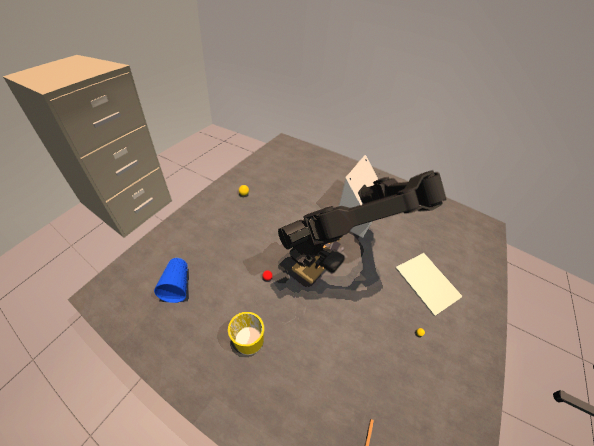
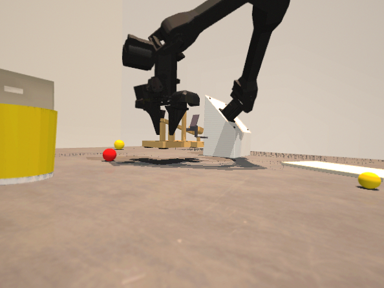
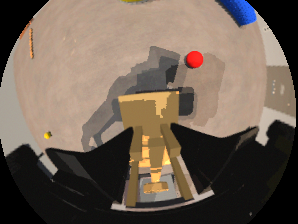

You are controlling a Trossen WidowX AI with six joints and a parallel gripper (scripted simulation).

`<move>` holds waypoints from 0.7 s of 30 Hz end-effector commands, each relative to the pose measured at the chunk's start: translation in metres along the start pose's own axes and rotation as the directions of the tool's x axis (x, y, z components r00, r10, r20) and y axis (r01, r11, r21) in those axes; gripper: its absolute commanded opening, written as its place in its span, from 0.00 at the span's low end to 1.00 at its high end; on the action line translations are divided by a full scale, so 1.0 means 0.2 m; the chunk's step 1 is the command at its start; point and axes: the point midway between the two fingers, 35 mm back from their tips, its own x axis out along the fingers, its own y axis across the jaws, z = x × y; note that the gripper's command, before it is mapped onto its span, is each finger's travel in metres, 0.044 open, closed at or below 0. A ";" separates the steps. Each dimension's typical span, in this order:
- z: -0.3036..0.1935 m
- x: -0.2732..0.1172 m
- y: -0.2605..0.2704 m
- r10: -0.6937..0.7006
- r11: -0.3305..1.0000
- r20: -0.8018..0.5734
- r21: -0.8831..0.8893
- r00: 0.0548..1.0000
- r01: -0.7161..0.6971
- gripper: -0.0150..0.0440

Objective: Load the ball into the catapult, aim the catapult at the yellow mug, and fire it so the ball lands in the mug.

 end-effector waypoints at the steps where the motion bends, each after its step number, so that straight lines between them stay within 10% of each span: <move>1: 0.02 -0.05 0.00 -0.004 1.000 0.011 -0.009 1.000 0.004 0.25; 21: 0.03 0.11 0.00 -0.003 1.000 0.010 -0.007 1.000 0.004 0.25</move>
